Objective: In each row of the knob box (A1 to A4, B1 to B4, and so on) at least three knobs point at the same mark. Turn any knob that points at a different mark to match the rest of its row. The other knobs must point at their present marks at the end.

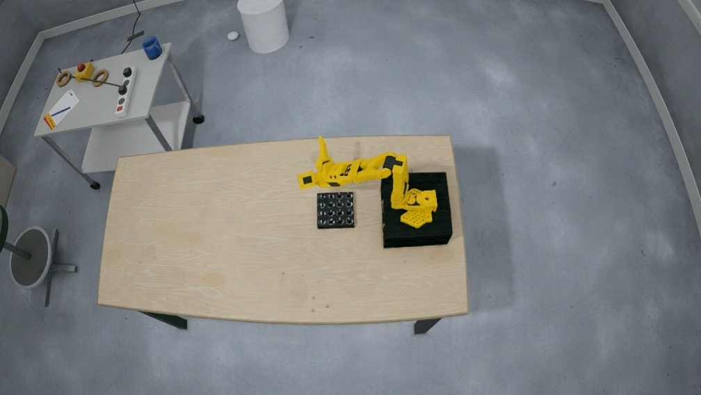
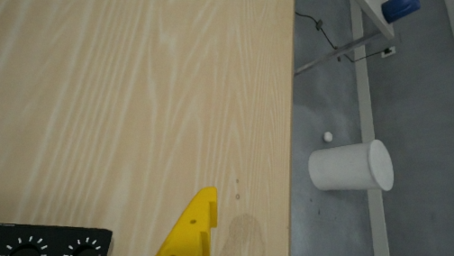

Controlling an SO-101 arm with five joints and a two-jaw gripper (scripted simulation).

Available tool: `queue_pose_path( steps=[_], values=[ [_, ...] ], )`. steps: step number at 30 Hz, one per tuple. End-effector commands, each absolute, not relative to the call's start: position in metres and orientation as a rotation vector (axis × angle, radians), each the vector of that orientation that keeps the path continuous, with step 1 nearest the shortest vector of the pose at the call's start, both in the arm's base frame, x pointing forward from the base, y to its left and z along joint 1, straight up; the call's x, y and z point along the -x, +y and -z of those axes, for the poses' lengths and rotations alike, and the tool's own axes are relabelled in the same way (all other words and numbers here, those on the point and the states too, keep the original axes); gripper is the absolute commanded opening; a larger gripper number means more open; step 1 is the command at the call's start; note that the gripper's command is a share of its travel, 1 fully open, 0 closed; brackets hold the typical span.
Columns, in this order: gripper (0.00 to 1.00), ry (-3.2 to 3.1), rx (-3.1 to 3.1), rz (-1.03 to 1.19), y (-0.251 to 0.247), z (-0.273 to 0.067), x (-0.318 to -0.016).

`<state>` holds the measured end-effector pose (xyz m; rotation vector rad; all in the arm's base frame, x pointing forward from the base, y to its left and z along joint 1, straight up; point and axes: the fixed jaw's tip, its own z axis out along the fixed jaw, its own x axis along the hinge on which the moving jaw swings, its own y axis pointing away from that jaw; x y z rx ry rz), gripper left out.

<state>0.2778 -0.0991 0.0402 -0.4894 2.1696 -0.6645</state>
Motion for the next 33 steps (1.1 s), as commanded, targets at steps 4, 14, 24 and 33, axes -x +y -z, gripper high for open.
queue_pose_path(
  steps=[4,14,24,33],
  values=[
    [0.40,2.166,0.488,0.665,-0.099,-0.042,-0.278],
    [0.40,2.231,0.503,0.631,-0.094,-0.042,-0.265],
    [0.40,2.379,0.536,0.546,-0.081,-0.039,-0.230],
    [0.40,2.568,0.578,0.424,-0.062,-0.030,-0.180]
  ],
)
